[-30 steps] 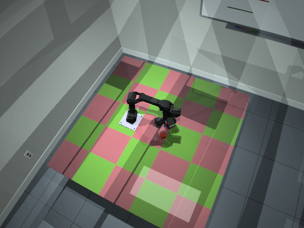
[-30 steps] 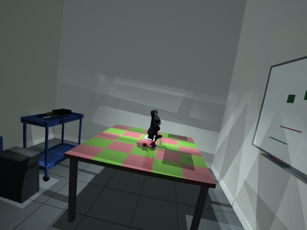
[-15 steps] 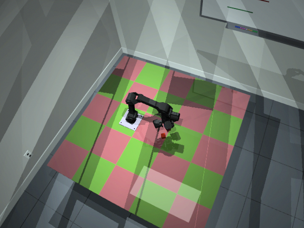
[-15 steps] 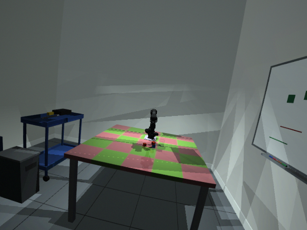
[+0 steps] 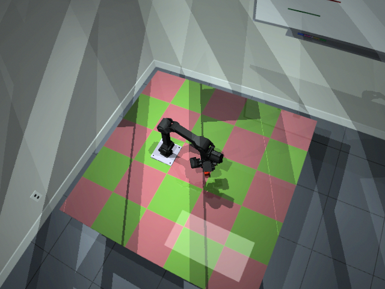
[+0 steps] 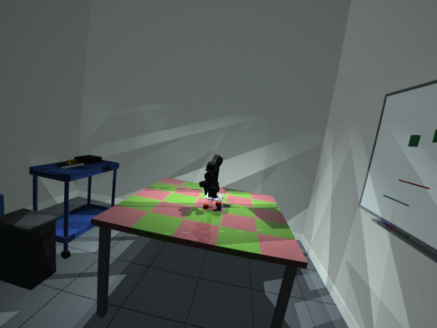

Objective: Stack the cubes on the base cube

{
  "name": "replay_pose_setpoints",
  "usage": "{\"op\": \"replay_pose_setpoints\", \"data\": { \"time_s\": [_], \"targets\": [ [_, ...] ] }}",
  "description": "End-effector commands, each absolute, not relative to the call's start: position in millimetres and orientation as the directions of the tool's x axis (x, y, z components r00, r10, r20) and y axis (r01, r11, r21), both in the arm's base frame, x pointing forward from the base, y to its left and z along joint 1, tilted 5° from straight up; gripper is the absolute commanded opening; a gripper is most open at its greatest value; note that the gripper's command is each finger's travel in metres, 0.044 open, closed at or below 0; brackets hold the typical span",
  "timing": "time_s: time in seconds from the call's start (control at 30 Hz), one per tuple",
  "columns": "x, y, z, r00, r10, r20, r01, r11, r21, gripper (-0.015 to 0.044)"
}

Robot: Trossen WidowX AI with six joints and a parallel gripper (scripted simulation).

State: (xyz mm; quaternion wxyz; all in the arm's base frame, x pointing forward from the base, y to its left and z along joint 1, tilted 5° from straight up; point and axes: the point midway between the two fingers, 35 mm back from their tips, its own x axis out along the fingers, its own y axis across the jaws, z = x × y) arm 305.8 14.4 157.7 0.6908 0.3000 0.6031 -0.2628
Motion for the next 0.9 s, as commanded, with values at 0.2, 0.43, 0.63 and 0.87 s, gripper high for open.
{"op": "replay_pose_setpoints", "data": {
  "time_s": [0.2, 0.43, 0.63, 0.87],
  "targets": [
    [305, 15, 115, 0.111, 0.003, -0.994, 0.724, 0.685, 0.083, 0.0265],
    [307, 15, 102, 0.111, 0.003, -0.994, 0.724, 0.685, 0.083, 0.0265],
    [308, 15, 93, 0.111, 0.003, -0.994, 0.724, 0.685, 0.083, 0.0265],
    [309, 15, 82, 0.111, 0.003, -0.994, 0.724, 0.685, 0.083, 0.0265]
  ]
}}
